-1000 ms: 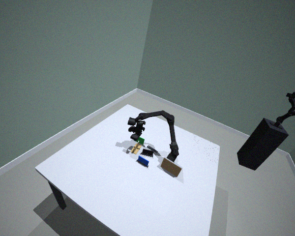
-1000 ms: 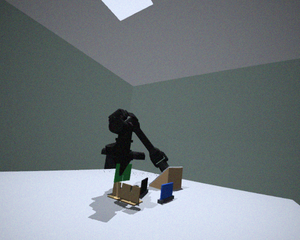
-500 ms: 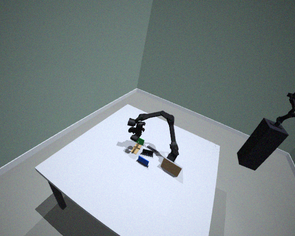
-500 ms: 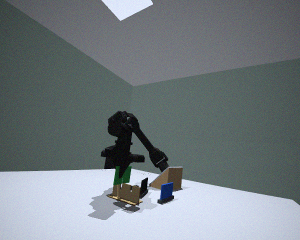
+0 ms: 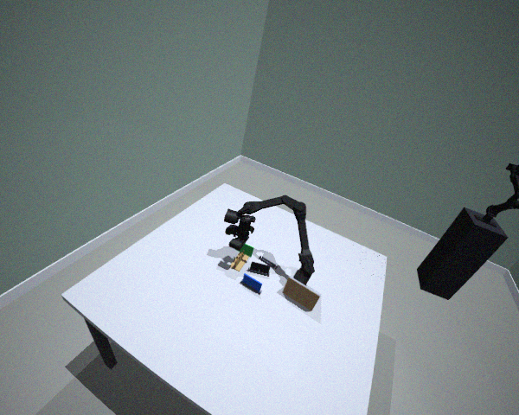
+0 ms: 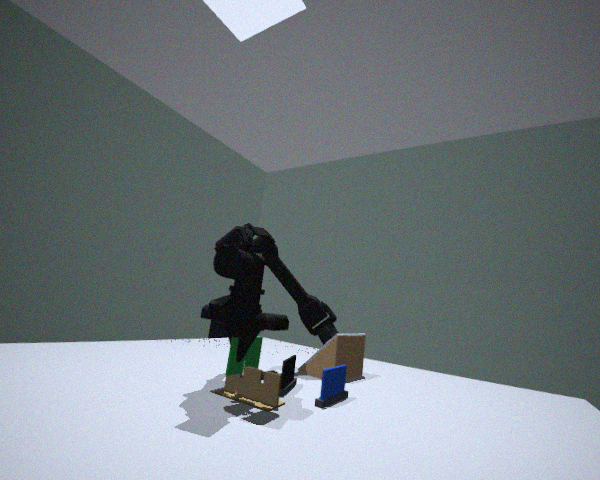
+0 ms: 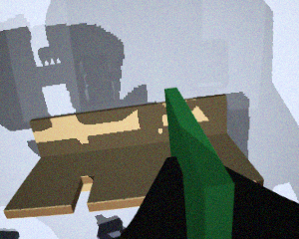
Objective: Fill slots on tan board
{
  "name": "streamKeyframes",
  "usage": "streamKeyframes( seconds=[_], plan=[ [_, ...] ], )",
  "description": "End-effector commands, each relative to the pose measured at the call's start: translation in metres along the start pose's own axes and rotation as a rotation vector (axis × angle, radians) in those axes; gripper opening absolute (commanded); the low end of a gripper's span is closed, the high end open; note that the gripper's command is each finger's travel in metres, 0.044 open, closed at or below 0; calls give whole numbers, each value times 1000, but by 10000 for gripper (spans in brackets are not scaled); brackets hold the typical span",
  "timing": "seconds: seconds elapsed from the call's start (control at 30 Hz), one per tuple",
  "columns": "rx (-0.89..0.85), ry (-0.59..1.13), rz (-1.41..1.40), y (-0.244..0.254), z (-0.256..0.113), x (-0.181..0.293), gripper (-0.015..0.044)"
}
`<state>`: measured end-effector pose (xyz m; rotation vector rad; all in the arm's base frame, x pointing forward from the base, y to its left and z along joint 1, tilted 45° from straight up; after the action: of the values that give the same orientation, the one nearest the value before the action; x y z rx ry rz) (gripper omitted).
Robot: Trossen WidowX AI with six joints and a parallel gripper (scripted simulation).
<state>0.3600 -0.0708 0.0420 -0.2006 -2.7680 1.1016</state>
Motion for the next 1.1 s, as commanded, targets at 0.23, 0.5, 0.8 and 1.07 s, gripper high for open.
streamKeyframes(
  seconds=[0.23, 0.5, 0.8, 1.07],
  plan=[
    [3, -2, -4, 0, 8, 0, 0],
    [4, -2, -4, 0, 13, 0, 0],
    [4, -2, -4, 0, 20, 0, 0],
    [4, -2, -4, 0, 25, 0, 0]
  ],
)
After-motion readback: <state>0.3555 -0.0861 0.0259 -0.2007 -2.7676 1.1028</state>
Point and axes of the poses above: the point midway between the two fingers, 35 mm back from their tips, its own z axis out along the fingers, its own y axis across the jaws, x = y × z, the point moved 4 cm from there along -z, back along the fingers, and after that the axes turned 1 degree about z, right-handed, at the moved point
